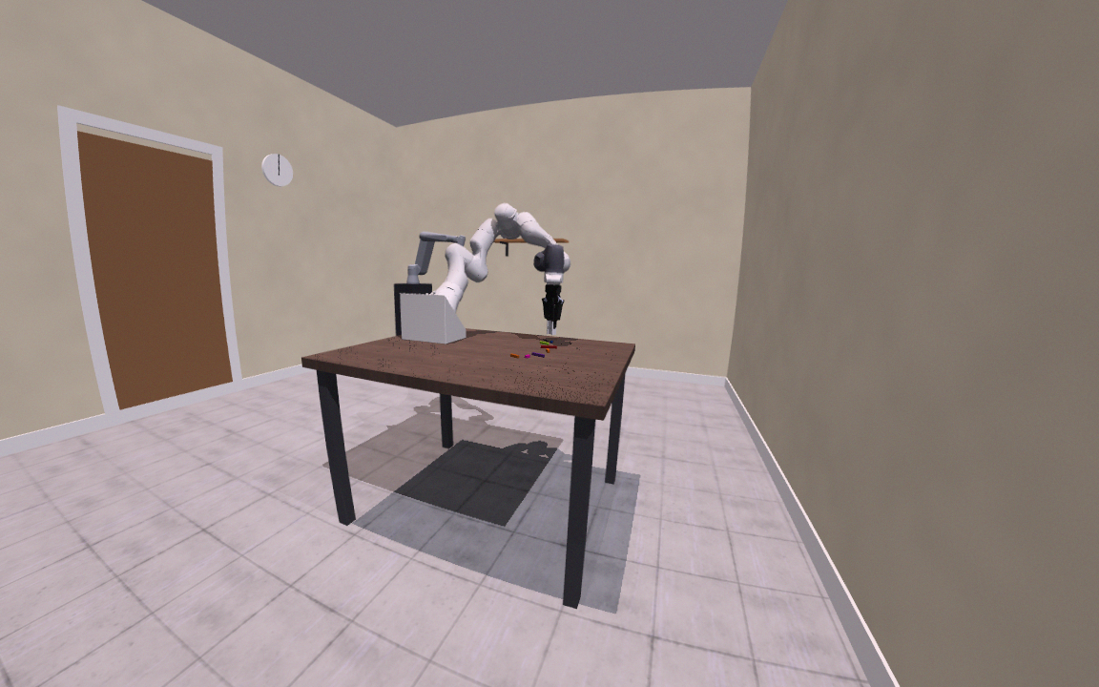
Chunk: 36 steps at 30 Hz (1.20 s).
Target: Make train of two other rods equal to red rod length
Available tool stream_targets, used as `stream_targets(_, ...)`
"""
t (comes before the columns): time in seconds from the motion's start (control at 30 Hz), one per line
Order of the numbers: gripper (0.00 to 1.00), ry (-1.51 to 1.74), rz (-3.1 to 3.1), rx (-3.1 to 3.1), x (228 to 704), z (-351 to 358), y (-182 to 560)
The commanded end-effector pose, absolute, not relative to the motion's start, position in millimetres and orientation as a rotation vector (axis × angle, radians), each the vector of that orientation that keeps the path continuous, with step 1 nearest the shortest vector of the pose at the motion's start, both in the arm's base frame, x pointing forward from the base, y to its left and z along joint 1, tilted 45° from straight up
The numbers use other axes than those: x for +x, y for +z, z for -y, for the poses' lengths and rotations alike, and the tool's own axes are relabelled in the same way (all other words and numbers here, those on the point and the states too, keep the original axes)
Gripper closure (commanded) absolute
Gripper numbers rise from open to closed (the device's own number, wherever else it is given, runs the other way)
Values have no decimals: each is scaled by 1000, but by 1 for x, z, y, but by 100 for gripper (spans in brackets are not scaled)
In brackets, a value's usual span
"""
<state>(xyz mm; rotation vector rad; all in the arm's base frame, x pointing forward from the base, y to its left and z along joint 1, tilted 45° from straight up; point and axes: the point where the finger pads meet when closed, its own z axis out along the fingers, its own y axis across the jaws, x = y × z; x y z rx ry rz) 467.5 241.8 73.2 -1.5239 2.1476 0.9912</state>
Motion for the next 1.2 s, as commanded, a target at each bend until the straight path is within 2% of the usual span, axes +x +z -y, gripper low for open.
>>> stream_targets(0.0,85,979,-2142,-1528,468,-246,68)
stream_targets(1.17,85,979,-2142,-1528,466,-258,56)
